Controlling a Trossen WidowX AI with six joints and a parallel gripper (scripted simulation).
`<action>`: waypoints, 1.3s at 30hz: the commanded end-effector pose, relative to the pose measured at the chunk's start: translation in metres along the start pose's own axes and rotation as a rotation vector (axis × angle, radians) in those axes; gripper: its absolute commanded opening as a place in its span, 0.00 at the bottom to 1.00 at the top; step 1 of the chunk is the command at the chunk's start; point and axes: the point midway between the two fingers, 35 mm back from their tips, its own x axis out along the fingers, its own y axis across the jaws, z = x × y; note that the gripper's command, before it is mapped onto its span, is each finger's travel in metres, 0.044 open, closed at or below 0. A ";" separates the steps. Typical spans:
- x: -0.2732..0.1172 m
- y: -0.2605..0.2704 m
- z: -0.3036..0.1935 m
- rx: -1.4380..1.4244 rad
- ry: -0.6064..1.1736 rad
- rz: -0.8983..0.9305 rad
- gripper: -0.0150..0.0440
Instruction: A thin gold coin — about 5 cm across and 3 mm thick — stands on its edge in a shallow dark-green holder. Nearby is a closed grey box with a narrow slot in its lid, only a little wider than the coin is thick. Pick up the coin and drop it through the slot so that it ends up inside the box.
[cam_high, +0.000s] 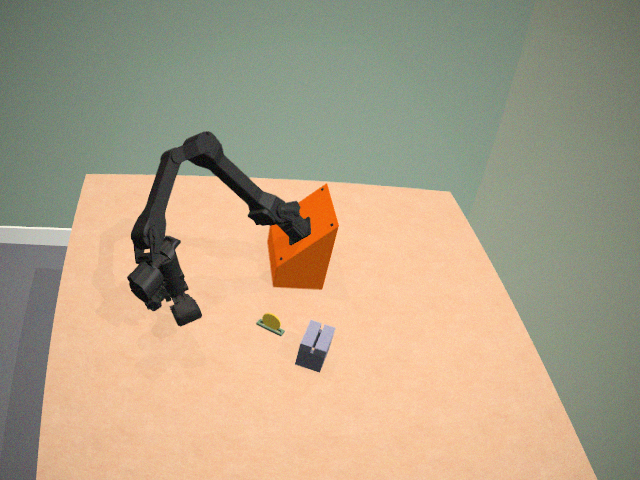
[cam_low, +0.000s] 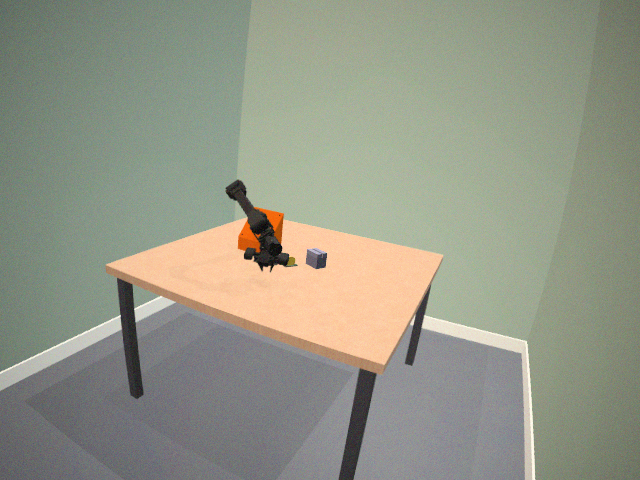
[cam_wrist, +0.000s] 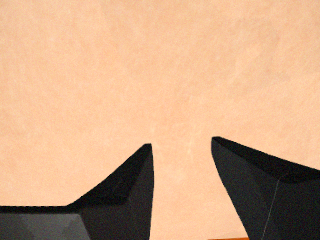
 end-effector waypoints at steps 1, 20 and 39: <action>-0.005 0.039 -0.057 -0.544 -0.006 -0.024 0.53; -0.019 0.074 -0.227 -2.187 -0.175 -0.280 0.53; 0.015 0.074 -0.217 -2.187 -0.175 -0.282 0.53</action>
